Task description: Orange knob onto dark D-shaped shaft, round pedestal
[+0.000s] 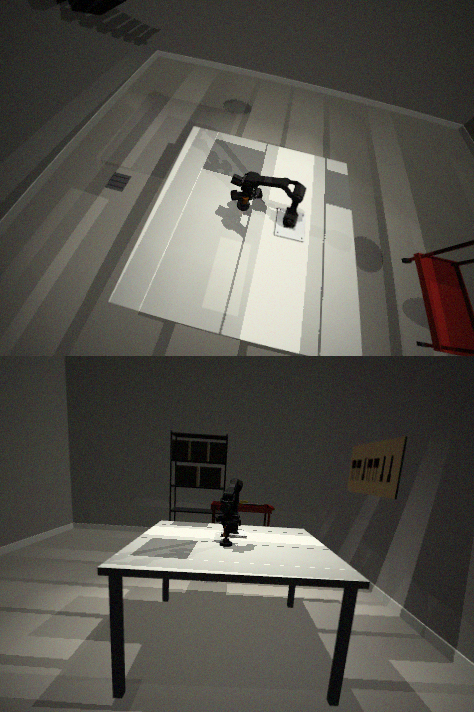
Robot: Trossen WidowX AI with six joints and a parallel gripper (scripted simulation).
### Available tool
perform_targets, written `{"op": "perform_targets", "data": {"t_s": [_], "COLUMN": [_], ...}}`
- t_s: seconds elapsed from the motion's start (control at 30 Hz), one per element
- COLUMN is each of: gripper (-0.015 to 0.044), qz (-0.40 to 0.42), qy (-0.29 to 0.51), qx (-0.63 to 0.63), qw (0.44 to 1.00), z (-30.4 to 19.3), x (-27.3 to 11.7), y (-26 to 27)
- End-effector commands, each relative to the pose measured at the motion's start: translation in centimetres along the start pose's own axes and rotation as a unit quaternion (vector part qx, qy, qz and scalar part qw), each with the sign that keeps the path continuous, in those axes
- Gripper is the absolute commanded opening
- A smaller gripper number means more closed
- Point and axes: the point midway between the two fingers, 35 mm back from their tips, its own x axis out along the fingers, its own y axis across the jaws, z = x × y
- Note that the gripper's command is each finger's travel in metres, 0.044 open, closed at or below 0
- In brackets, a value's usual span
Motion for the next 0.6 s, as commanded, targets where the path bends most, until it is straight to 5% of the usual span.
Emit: {"op": "perform_targets", "data": {"t_s": [0.0, 0.57], "gripper": [0.0000, 0.0000], "qz": [0.000, 0.000], "qy": [-0.001, -0.001], "qx": [0.002, 0.006], "qw": [1.000, 1.000], "z": [0.05, -0.01], "x": [0.06, -0.45], "y": [0.00, -0.10]}}
